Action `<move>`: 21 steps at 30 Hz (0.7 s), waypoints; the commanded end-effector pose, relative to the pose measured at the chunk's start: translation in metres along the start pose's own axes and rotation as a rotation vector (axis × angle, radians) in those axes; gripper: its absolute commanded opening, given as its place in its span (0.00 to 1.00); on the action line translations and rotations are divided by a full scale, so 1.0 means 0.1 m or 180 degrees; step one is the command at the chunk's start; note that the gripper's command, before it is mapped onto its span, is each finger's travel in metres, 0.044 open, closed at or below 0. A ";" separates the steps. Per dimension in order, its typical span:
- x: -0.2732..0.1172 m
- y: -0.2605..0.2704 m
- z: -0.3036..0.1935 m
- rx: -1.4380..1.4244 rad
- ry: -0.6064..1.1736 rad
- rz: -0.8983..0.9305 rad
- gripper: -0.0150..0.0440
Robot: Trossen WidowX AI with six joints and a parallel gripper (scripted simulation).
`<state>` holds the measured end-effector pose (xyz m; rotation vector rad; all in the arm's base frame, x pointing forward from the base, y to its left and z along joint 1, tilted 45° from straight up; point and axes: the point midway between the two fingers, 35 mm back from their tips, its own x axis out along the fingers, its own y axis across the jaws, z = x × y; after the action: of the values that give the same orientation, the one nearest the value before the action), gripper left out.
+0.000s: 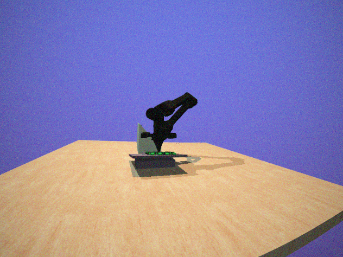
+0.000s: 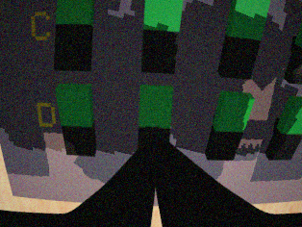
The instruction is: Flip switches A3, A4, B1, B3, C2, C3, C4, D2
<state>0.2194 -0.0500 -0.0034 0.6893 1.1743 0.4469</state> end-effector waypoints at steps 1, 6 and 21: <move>0.02 0.01 -0.01 0.0017 -0.0004 0.0015 0.25; 0.02 0.01 -0.01 0.0017 -0.0004 0.0015 0.25; -0.05 -0.01 0.01 0.0000 0.0010 -0.0007 0.25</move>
<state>0.2198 -0.0482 -0.0048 0.6934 1.1752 0.4474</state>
